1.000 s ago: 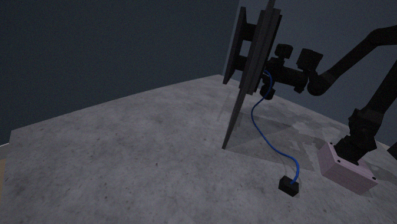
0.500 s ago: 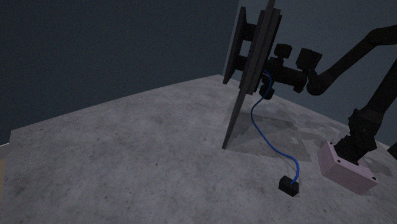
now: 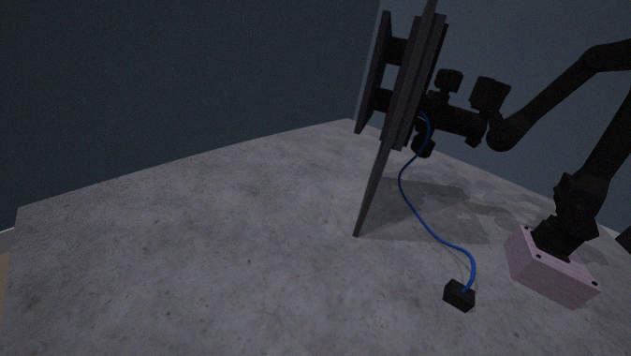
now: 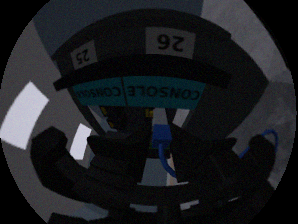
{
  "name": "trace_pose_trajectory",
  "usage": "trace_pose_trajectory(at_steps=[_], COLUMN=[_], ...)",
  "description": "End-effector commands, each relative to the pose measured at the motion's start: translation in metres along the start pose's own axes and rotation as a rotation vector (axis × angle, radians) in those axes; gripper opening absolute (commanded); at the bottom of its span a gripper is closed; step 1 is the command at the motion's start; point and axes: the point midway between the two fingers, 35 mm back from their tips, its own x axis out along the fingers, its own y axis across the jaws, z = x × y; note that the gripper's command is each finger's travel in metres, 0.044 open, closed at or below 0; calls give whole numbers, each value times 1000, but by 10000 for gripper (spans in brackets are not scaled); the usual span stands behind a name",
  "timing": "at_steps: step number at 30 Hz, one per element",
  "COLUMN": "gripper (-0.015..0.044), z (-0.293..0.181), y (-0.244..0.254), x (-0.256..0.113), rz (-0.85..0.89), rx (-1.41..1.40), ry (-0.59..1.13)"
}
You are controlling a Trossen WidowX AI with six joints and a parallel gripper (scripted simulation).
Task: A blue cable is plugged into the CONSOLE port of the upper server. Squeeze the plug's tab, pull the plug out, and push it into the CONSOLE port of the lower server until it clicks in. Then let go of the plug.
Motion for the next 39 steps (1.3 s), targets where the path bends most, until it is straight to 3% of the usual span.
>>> trace_pose_trajectory(at_steps=[1, 39], gripper=[0, 0], z=[2, 4], y=[2, 2], x=[1, 8], rz=[5, 7], rx=[-1, -2], ry=[-5, -5])
